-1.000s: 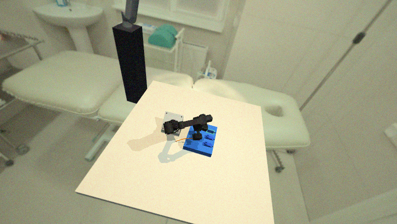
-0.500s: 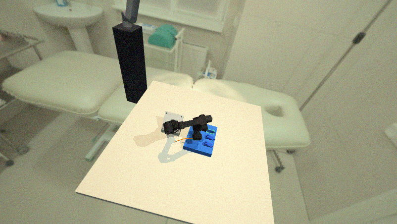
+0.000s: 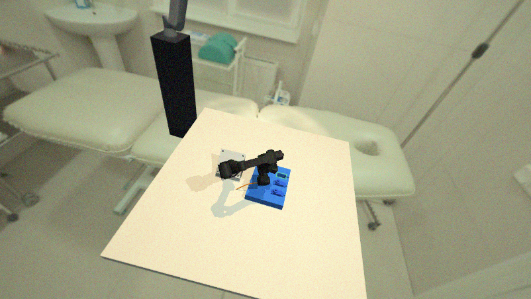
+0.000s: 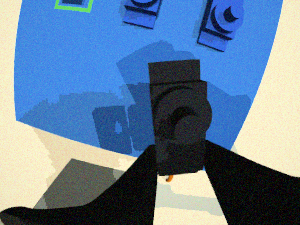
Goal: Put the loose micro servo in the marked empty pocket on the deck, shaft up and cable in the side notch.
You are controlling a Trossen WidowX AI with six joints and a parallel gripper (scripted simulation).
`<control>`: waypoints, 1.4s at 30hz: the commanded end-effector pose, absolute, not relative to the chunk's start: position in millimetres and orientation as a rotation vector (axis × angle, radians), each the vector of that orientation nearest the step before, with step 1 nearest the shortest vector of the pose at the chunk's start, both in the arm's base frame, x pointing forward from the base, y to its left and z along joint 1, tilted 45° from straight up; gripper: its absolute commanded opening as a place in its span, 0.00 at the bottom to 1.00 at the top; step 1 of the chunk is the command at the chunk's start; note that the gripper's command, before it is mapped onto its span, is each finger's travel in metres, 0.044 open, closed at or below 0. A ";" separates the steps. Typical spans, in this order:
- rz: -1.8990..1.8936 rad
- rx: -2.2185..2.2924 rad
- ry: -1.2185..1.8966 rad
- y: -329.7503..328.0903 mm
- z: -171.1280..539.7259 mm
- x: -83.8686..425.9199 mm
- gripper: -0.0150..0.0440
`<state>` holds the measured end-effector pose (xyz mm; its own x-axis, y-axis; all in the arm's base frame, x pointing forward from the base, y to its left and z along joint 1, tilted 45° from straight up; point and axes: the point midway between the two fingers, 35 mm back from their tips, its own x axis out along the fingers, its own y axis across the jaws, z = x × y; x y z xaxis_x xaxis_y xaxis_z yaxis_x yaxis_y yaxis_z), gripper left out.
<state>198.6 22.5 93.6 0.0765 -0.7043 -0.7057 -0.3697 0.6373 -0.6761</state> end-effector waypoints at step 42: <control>-0.308 -0.916 1.525 89.6 44.5 221.9 0.25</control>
